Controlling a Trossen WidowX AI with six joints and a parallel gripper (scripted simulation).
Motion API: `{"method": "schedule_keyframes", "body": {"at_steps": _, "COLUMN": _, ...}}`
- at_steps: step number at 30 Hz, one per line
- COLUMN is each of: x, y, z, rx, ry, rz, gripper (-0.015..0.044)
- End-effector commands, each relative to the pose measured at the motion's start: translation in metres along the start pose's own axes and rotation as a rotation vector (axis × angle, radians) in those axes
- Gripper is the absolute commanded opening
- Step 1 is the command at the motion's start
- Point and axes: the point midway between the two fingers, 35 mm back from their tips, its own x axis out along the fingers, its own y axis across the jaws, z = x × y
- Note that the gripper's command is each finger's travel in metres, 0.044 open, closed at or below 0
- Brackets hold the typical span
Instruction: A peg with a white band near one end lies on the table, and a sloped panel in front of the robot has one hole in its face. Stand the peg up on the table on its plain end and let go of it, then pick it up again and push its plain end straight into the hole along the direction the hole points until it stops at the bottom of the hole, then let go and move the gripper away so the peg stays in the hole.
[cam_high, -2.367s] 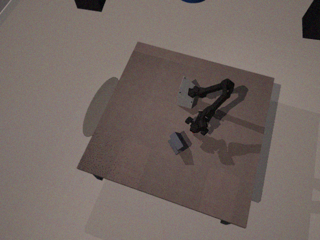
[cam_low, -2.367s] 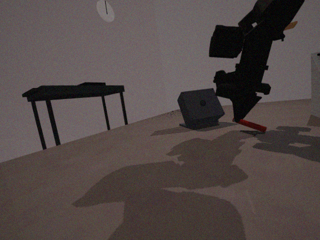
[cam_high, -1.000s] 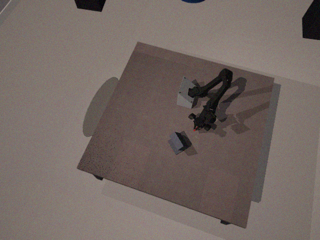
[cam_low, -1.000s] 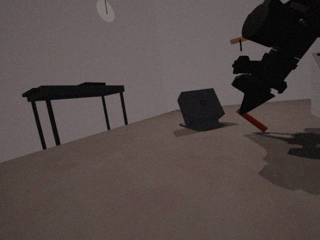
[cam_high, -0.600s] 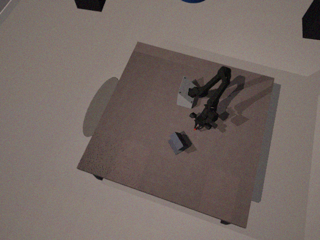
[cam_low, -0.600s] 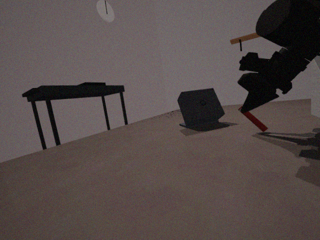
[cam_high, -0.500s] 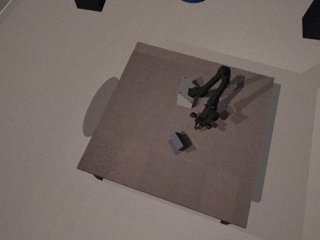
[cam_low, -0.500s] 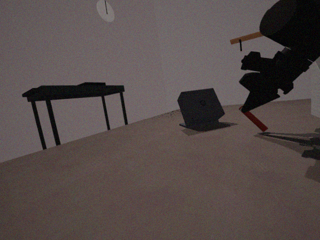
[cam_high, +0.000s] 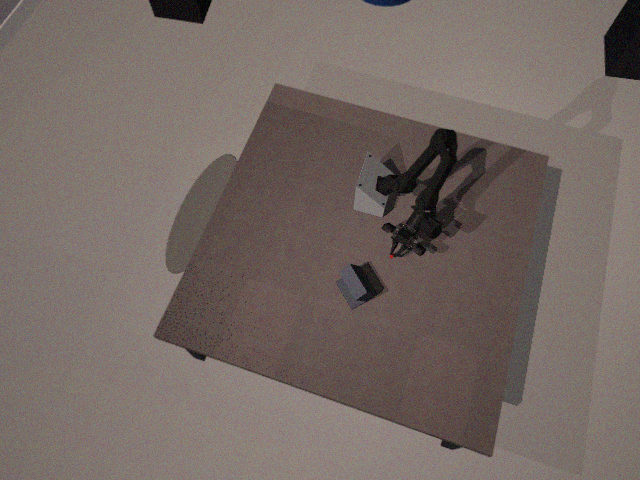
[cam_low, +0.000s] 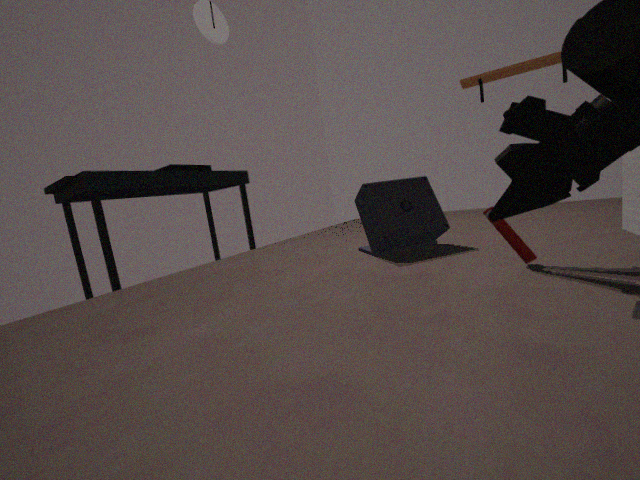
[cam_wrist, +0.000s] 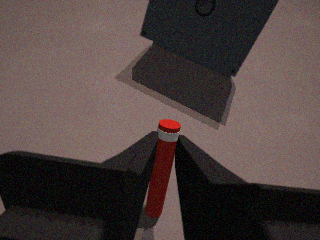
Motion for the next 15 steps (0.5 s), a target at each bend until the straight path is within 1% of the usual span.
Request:
{"method": "schedule_keyframes", "body": {"at_steps": 1, "x": -0.0029, "y": -0.0007, "z": -0.0009, "rx": 0.007, "ry": -0.039, "rz": 0.001, "gripper": 0.0049}}
{"method": "schedule_keyframes", "body": {"at_steps": 15, "x": -0.0108, "y": -0.001, "z": -0.0063, "rx": 0.008, "ry": -0.159, "rz": 0.0, "gripper": 0.0049}}
